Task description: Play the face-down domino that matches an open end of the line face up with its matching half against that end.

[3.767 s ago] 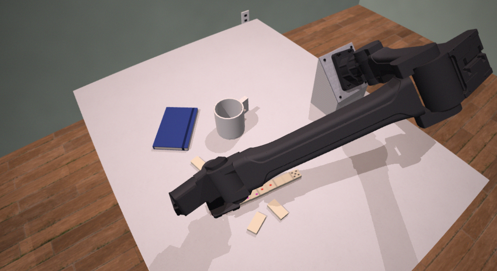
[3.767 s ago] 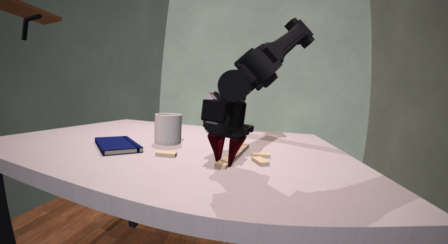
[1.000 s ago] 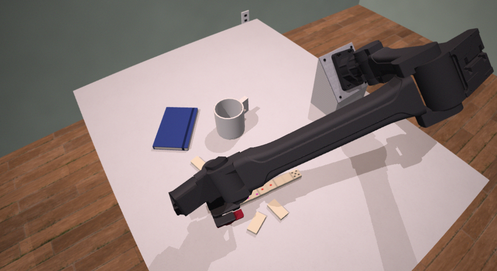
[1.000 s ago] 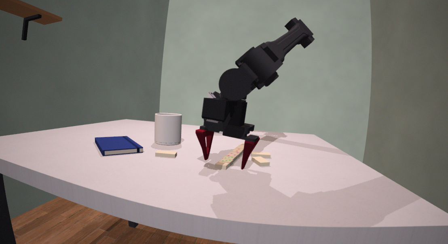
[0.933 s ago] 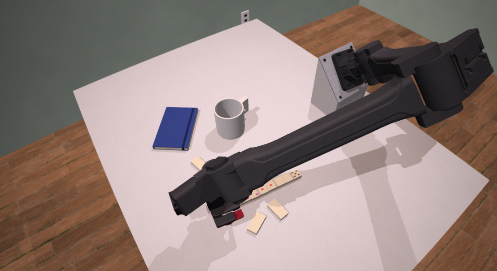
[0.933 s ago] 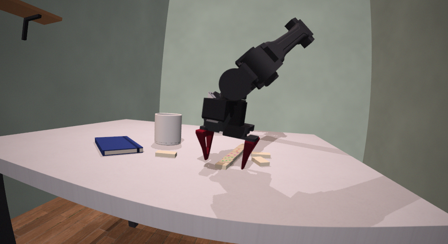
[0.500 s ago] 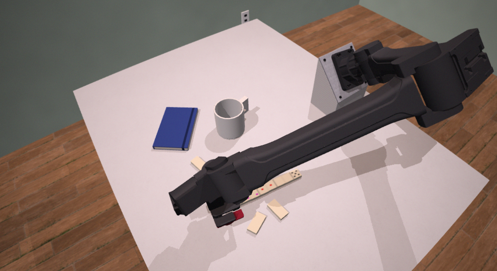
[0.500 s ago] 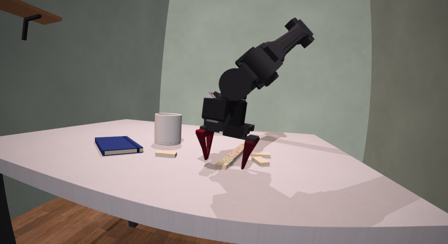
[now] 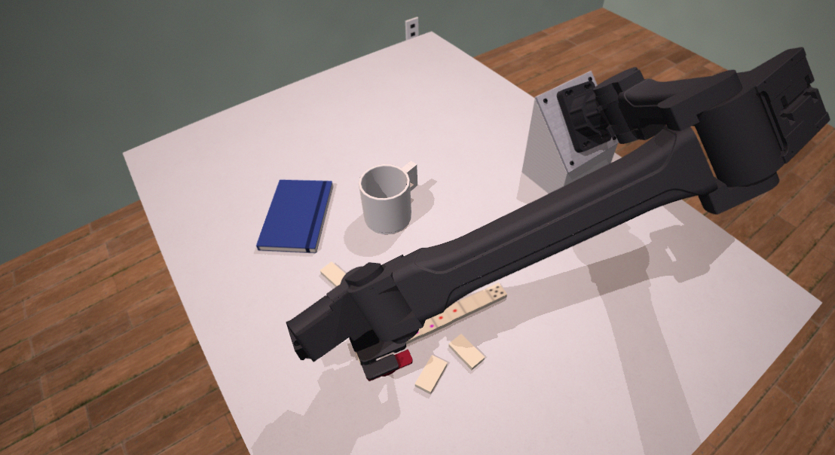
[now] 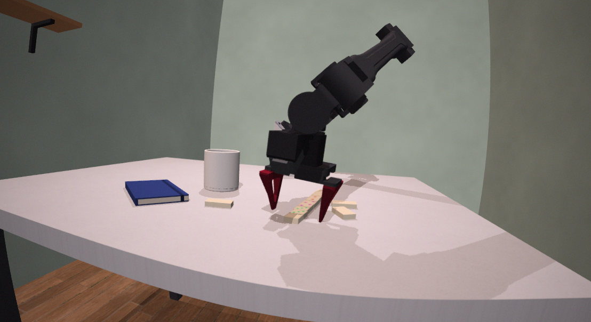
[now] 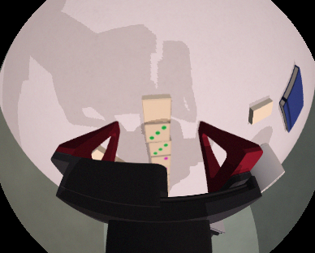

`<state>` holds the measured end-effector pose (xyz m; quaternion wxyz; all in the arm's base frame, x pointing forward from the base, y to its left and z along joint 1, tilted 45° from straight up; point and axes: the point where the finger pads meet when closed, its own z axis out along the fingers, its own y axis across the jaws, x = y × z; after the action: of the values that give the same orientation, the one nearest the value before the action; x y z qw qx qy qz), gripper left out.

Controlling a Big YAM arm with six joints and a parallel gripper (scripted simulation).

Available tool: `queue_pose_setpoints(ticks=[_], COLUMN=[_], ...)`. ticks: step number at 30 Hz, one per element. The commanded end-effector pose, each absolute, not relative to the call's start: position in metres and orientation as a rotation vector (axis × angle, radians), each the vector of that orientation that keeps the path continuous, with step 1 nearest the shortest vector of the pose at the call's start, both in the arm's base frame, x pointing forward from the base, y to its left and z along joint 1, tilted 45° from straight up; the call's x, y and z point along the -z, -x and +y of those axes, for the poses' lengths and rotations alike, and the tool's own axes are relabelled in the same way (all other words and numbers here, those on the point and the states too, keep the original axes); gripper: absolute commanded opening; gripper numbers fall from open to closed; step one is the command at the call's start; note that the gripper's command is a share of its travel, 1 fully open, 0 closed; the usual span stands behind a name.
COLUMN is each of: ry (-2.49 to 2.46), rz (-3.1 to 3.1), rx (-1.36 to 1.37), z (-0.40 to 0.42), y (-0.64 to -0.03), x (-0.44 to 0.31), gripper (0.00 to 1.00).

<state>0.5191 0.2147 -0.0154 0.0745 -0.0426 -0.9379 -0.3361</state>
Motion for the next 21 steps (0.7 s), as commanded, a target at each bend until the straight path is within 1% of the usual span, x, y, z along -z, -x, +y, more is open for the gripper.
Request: queue_pose_setpoints(ticks=[1, 7, 8, 17, 21], ry=[0.066, 0.066, 0.118, 0.070, 0.070], rz=[-2.851, -2.851, -2.823, -2.869, -2.869], rx=[1.042, 1.042, 1.015, 1.055, 1.055], z=[0.223, 0.223, 0.213, 0.214, 0.214], y=[-0.532, -0.532, -0.522, -0.536, -0.536], x=[-0.012, -0.012, 0.007, -0.019, -0.019], gripper=[0.94, 0.94, 0.94, 0.94, 0.94])
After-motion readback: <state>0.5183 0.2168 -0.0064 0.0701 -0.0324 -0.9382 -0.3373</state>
